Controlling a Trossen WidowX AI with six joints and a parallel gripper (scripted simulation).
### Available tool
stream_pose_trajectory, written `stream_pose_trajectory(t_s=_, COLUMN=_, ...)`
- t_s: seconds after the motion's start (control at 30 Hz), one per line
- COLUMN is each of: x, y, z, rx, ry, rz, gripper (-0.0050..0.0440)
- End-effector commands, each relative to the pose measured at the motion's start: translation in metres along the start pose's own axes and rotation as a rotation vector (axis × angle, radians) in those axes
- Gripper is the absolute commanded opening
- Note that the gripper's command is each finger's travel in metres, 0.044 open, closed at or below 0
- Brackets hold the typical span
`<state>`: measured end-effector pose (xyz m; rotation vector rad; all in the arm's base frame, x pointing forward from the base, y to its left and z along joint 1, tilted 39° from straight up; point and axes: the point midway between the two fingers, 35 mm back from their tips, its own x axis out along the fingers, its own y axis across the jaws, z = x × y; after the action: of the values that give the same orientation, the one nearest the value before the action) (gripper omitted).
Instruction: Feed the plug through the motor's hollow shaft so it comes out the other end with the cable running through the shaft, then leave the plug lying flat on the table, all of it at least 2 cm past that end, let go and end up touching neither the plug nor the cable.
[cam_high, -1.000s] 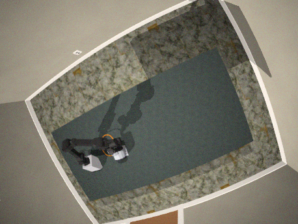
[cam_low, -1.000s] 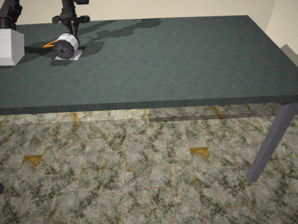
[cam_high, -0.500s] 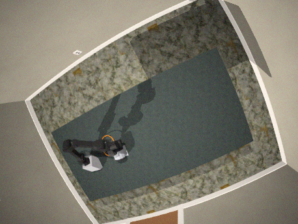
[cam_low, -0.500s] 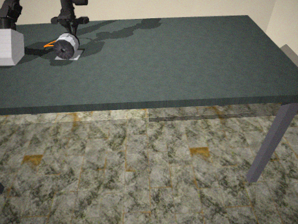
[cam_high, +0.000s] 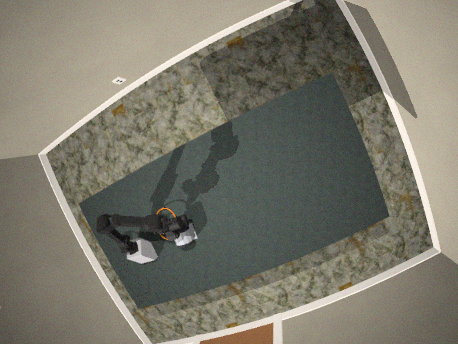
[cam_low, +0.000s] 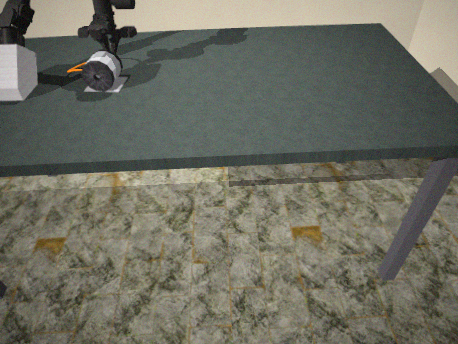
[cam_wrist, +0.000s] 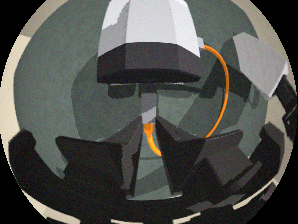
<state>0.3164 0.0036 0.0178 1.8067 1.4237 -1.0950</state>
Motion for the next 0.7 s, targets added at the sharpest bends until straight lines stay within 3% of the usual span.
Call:
stream_pose_trajectory(t_s=0.0, x=0.001, y=0.0, z=0.001, rx=-0.004, ry=-0.003, rz=-0.001, gripper=0.0)
stream_pose_trajectory(t_s=0.67, x=0.003, y=-0.001, z=0.015, rx=-0.004, ry=-0.003, rz=-0.001, gripper=0.0)
